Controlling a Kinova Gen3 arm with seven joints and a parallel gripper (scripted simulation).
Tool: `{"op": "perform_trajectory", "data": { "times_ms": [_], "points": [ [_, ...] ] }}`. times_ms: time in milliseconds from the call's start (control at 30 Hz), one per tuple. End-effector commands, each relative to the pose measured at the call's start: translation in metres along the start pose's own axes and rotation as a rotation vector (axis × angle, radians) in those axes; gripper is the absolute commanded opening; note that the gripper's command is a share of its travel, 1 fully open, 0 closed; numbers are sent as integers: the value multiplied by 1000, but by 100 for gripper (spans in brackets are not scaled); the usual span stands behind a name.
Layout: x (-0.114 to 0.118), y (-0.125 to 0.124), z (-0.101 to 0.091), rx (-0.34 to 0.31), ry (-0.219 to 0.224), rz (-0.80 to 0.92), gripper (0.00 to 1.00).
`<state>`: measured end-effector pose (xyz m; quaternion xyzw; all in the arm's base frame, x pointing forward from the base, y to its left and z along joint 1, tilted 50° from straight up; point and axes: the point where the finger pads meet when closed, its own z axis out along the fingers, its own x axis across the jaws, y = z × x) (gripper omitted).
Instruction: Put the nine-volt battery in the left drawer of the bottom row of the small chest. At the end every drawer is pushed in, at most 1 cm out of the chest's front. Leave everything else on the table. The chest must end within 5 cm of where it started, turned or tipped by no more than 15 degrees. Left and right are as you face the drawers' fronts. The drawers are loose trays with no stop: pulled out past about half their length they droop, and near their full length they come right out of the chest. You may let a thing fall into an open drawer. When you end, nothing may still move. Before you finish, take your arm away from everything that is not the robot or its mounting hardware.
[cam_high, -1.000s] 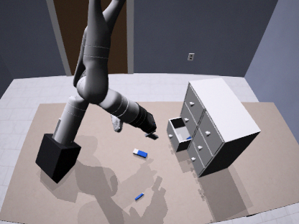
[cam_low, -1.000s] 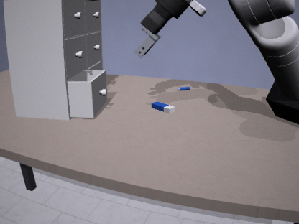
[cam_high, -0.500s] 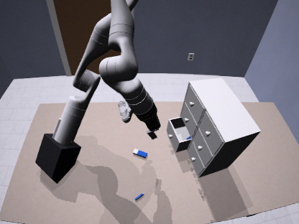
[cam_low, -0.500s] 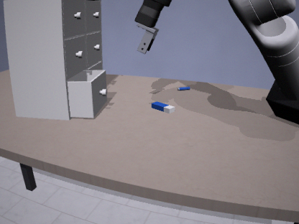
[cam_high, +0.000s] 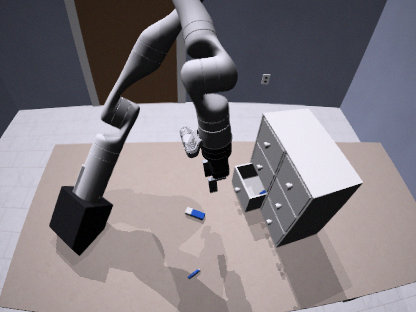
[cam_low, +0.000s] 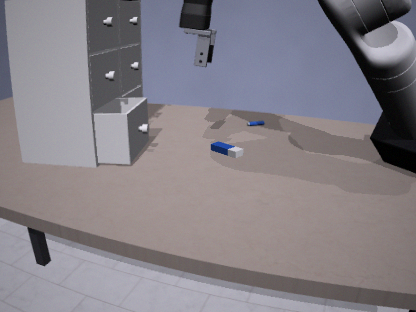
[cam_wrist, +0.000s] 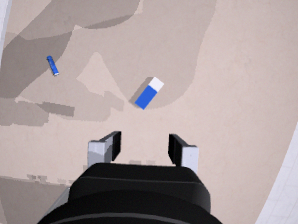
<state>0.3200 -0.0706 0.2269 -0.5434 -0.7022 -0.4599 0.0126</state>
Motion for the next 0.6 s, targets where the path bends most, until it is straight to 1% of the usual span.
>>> {"op": "perform_trajectory", "data": {
  "times_ms": [0, 233, 567],
  "points": [
    [3, 6, 0, 55, 5, -16, 100],
    [2, 6, -4, 119, 0, -15, 100],
    [1, 7, -5, 142, -3, -15, 100]
  ]
}}
